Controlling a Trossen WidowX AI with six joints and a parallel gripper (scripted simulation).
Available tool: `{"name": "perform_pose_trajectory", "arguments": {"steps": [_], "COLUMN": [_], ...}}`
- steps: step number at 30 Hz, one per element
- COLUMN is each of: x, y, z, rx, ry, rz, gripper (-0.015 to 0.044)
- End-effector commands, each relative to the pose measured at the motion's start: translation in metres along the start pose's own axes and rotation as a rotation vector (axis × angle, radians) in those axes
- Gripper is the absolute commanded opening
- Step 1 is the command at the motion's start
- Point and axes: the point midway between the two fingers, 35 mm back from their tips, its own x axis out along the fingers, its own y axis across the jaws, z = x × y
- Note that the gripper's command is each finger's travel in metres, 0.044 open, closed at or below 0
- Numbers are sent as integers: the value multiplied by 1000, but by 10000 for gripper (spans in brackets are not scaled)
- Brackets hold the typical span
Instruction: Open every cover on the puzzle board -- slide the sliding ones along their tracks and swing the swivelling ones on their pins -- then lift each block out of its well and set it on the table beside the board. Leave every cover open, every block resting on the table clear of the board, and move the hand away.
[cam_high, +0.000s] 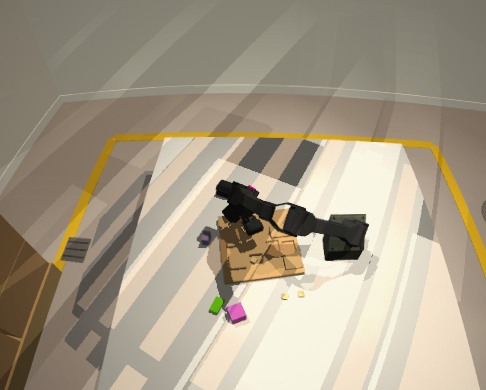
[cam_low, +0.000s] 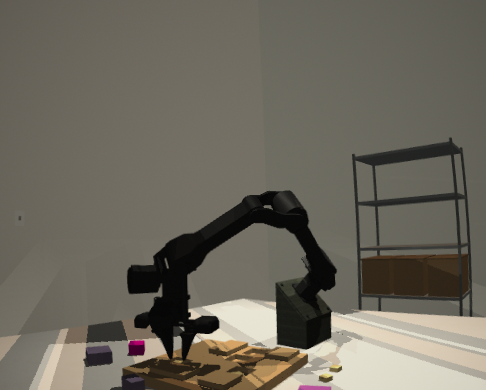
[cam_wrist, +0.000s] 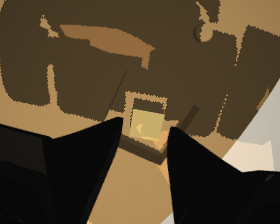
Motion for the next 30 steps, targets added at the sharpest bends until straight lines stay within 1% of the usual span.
{"name": "perform_pose_trajectory", "arguments": {"steps": [1, 23, 30], "x": [2, 13, 11], "y": [0, 0, 0], "z": [-1, -1, 0], "rx": [6, 6, -1], "ry": [0, -1, -1], "rz": [4, 5, 0], "gripper": [144, 144, 97]}}
